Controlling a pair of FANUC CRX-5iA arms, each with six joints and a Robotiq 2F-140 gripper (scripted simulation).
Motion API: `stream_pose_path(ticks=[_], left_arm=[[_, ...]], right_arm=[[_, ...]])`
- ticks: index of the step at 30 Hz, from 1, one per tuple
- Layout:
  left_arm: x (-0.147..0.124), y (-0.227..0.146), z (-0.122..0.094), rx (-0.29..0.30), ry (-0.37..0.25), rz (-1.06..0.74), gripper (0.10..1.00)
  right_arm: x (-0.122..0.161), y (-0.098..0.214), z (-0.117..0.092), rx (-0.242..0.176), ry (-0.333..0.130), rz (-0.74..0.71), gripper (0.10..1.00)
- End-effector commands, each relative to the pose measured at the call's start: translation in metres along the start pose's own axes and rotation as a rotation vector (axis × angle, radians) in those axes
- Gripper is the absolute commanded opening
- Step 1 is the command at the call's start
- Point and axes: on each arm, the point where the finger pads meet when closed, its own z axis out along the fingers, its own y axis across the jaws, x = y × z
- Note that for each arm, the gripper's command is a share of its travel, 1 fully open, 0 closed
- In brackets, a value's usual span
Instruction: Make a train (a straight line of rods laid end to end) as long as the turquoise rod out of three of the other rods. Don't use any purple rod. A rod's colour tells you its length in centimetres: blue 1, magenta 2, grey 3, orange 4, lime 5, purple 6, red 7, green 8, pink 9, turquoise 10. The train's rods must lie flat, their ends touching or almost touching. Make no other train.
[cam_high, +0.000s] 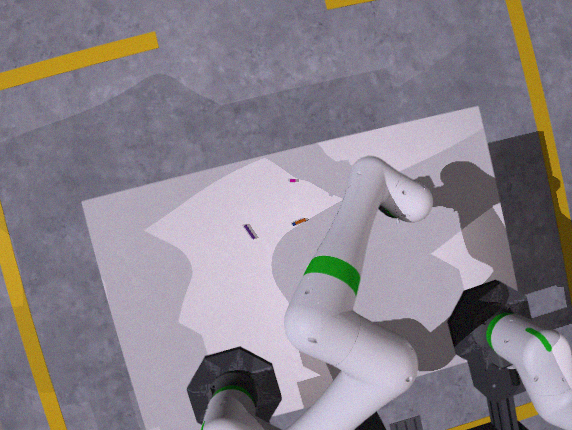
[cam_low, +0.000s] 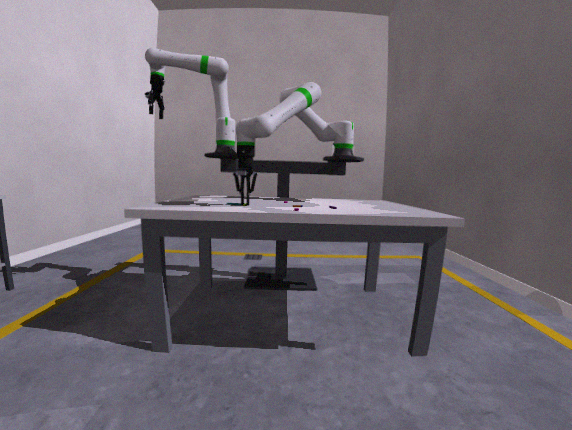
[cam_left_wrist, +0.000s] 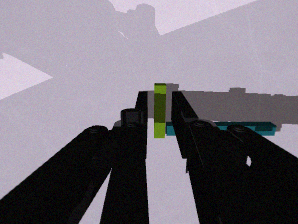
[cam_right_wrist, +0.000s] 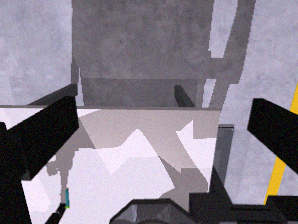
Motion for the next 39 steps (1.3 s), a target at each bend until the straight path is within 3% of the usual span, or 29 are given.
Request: stream_pose_path(ticks=[1, 4, 5, 39], left_arm=[[0.0008, 0.0009, -0.0014, -0.002, 0.001, 0.0, 0.231], [0.0008, 0.0009, -0.0014, -0.002, 0.001, 0.0, 0.231], [0.0008, 0.0009, -0.0014, -0.002, 0.001, 0.0, 0.124], [0.0008, 0.0009, -0.0015, -0.002, 0.001, 0.0, 0.124]], right_arm=[[0.0003, 0.0001, -0.0008, 0.0, 0.002, 0.0, 1.0], [0.0003, 0.0001, -0.0008, 0.0, 0.002, 0.0, 1.0], [0.0003, 0.0001, -0.0008, 0.0, 0.002, 0.0, 1.0], [0.0003, 0.0001, -0.0008, 0.0, 0.002, 0.0, 1.0]])
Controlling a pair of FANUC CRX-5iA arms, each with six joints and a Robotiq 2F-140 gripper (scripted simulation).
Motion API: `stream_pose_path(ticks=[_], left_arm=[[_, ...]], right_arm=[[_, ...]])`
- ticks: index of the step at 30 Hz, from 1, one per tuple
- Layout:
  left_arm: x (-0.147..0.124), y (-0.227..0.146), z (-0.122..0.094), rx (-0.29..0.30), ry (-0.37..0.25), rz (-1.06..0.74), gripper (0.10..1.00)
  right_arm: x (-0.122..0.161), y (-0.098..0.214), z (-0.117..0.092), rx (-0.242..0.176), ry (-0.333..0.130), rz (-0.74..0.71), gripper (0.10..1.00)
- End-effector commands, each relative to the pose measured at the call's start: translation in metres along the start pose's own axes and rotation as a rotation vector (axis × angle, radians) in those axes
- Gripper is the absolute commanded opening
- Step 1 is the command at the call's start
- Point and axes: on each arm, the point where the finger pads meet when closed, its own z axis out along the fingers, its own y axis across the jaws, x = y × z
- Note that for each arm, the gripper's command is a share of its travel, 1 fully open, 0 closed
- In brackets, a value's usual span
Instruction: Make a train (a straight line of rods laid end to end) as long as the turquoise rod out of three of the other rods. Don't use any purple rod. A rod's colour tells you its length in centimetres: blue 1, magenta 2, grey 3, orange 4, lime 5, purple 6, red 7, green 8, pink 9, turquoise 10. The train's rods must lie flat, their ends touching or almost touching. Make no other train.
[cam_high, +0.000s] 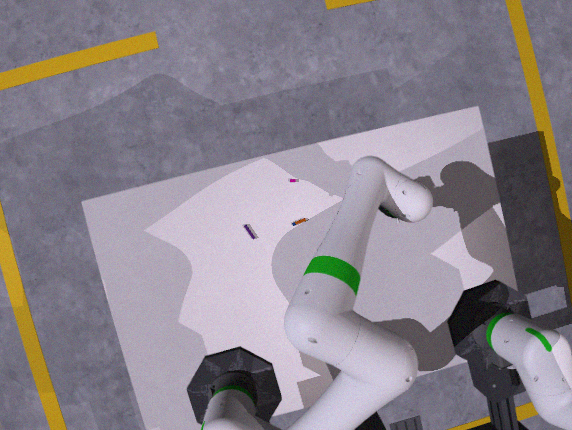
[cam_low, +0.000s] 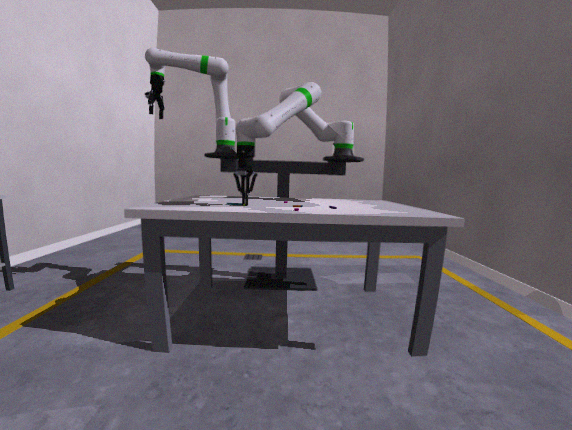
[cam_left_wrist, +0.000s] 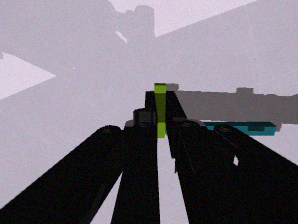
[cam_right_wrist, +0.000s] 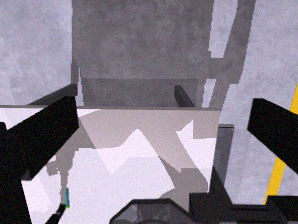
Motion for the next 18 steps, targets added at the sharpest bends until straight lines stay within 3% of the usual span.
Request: stream_pose_path(ticks=[1, 8, 18], left_arm=[[0.001, 0.001, -0.002, -0.002, 0.001, 0.0, 0.124], [0.001, 0.001, -0.015, -0.002, 0.001, 0.0, 0.124], [0.001, 0.001, -0.085, -0.002, 0.001, 0.0, 0.124]], right_arm=[[0.0, 0.0, -0.001, 0.0, 0.002, 0.0, 1.0], [0.0, 0.0, -0.001, 0.0, 0.002, 0.0, 1.0], [0.0, 0.0, -0.001, 0.0, 0.002, 0.0, 1.0]])
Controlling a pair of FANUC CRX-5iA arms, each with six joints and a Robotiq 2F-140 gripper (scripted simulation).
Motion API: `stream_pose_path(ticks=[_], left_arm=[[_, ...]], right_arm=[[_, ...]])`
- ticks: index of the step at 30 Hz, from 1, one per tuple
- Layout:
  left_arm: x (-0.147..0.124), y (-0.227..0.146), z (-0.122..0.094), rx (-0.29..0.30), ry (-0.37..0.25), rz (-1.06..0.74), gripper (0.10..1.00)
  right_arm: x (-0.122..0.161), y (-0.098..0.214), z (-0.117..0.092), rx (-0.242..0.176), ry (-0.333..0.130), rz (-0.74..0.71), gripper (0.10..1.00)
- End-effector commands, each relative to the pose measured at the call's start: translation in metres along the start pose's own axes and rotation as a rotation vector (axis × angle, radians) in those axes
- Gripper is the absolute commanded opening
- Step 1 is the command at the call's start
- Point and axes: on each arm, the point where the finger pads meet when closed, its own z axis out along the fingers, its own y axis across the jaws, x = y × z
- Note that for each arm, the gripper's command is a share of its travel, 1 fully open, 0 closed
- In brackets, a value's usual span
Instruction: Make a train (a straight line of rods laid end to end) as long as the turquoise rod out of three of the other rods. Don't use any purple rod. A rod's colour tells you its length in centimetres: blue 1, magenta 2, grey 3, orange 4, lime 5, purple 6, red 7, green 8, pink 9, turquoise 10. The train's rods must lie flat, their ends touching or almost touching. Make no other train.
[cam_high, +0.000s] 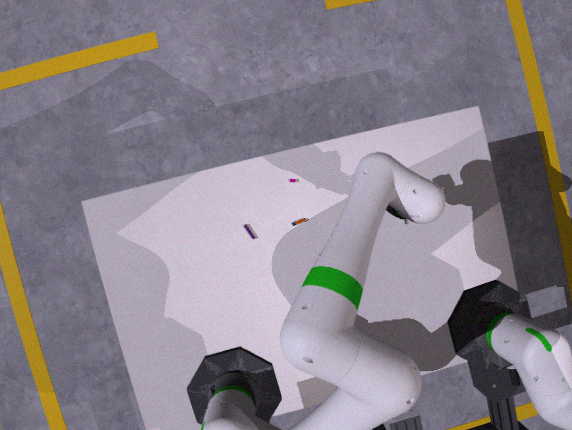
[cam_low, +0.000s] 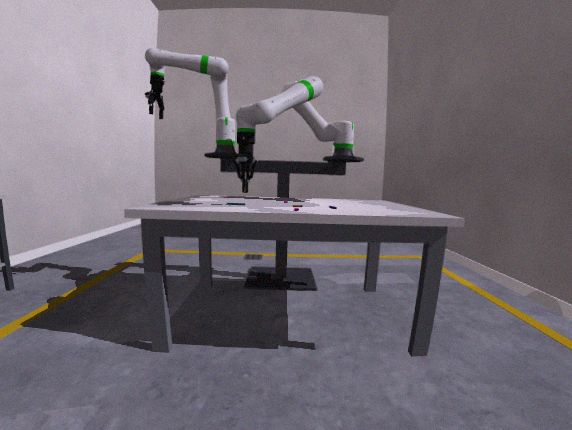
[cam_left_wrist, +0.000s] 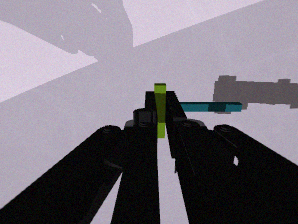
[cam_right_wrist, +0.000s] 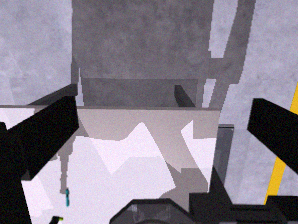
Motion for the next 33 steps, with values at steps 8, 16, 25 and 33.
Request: stream_pose_path(ticks=[8, 16, 25, 33], left_arm=[[0.0, 0.0, -0.034, -0.002, 0.001, 0.0, 0.124], [0.0, 0.0, -0.034, -0.002, 0.001, 0.0, 0.124], [0.006, -0.031, -0.034, -0.001, 0.002, 0.189, 0.124], [0.008, -0.077, -0.034, -0.001, 0.002, 0.467, 0.124]], right_arm=[[0.0, 0.0, -0.001, 0.0, 0.002, 0.0, 1.0], [0.0, 0.0, -0.001, 0.0, 0.002, 0.0, 1.0], [0.0, 0.0, -0.001, 0.0, 0.002, 0.0, 1.0], [0.0, 0.0, -0.001, 0.0, 0.002, 0.0, 1.0]])
